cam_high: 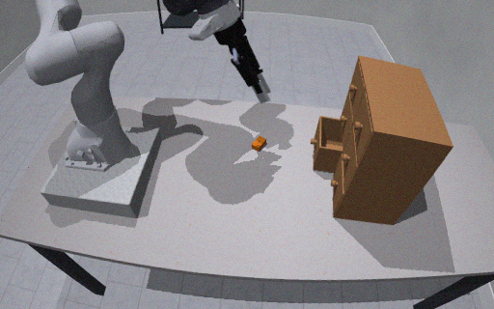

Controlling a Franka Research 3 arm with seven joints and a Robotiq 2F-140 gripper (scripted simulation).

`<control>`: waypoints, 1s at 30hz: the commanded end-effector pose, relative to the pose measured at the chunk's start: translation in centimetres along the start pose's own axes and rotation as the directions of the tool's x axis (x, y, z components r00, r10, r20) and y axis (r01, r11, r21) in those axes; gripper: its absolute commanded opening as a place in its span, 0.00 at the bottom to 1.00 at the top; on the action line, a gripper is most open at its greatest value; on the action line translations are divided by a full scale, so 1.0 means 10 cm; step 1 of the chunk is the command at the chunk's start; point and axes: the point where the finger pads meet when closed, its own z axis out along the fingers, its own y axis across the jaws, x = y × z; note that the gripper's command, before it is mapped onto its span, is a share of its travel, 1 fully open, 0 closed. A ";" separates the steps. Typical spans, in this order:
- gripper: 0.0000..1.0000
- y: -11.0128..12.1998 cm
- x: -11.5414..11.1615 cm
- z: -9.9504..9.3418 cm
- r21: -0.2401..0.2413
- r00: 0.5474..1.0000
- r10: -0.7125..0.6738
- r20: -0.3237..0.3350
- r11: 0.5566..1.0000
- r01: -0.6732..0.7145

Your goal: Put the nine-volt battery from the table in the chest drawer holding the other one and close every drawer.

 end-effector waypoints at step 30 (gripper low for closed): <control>0.20 0.10 0.35 -0.53 0.018 0.885 0.082 -0.458 0.996 -0.083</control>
